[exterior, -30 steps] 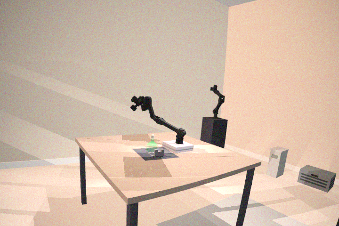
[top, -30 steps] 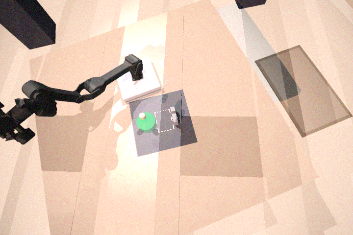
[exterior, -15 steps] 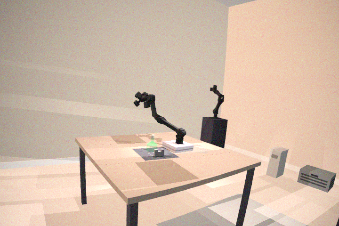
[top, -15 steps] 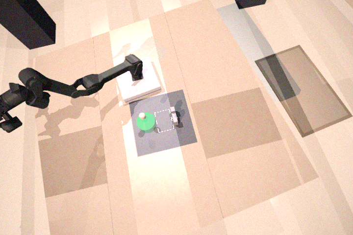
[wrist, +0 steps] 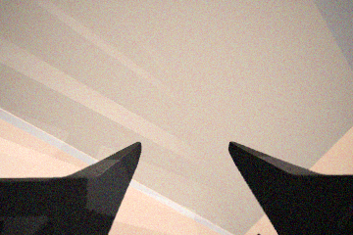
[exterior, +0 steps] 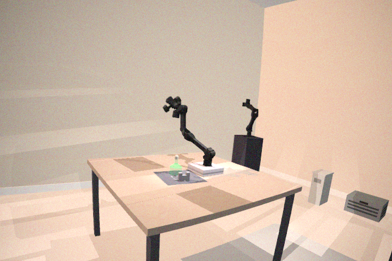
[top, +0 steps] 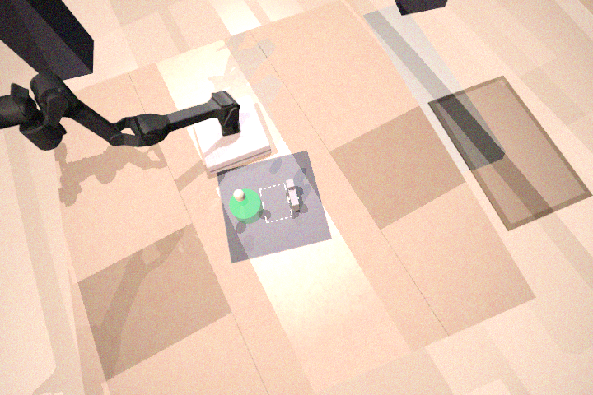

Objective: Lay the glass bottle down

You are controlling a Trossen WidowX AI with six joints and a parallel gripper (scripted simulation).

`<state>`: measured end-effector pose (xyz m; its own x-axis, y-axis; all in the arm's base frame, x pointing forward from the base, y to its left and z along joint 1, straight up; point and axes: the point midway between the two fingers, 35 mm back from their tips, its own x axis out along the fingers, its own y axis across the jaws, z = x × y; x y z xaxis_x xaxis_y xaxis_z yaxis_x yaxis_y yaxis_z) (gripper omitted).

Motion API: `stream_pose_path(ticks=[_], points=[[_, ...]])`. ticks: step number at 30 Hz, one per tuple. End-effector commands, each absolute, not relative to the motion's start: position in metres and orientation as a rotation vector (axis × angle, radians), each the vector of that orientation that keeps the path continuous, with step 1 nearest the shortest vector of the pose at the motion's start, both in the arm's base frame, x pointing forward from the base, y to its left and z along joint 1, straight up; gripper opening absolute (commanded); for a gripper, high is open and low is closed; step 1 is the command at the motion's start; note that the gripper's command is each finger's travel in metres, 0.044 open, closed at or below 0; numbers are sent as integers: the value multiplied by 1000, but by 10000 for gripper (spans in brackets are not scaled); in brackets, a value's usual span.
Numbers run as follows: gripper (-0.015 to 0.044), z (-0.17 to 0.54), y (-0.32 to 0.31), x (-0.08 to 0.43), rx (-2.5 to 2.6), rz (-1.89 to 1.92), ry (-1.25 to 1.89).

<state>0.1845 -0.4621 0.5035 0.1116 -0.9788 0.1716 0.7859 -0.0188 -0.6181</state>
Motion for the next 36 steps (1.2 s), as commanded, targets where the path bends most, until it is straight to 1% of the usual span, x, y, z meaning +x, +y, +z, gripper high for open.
stream_pose_path(ticks=[1,9,15,22,31,36], points=[[440,536,-452,151,-746,-1528,293],[440,588,-417,106,-881,-1642,168],[440,609,-398,88,-993,-1689,132],[440,644,-359,49,-1135,-1799,73],[440,693,-269,-12,-1377,-2010,-77],[440,707,-229,-26,-1509,-2080,-95]])
